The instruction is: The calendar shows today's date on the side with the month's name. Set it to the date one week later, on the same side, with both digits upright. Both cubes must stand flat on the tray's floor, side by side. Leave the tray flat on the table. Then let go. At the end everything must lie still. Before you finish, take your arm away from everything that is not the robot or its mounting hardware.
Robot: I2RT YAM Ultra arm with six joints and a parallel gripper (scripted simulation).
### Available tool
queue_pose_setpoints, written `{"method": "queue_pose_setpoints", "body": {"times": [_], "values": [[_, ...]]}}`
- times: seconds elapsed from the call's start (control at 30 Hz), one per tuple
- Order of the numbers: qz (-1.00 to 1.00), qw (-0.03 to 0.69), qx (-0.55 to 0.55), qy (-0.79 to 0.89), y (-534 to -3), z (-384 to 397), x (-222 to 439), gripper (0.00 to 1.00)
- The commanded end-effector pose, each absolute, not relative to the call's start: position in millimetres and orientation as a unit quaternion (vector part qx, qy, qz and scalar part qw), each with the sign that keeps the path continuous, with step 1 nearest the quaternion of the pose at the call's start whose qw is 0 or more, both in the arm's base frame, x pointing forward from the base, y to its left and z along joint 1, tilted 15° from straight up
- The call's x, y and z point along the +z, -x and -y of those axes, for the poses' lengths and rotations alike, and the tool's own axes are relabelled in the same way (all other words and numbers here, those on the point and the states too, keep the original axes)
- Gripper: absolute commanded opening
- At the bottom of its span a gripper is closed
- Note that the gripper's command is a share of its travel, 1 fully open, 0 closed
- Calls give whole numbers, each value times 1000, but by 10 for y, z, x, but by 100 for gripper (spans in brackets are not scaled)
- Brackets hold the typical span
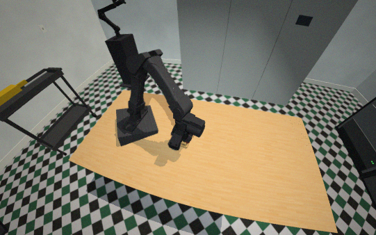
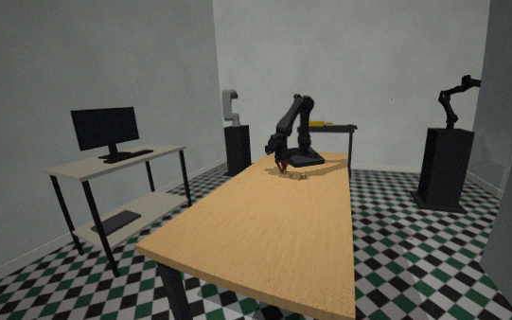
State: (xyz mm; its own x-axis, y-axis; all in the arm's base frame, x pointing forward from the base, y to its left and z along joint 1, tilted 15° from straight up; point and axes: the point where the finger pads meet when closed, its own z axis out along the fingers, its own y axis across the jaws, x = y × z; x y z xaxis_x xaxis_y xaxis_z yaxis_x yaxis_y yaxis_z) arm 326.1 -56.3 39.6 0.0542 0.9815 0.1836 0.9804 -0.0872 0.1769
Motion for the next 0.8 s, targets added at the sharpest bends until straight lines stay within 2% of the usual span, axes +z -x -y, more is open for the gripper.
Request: {"method": "queue_pose_setpoints", "body": {"times": [0.0, 0.77], "values": [[-675, 13, 131, -726, -3307, 588, 396, 45], [-675, 13, 131, -726, -3332, 568, 277, 45]]}}
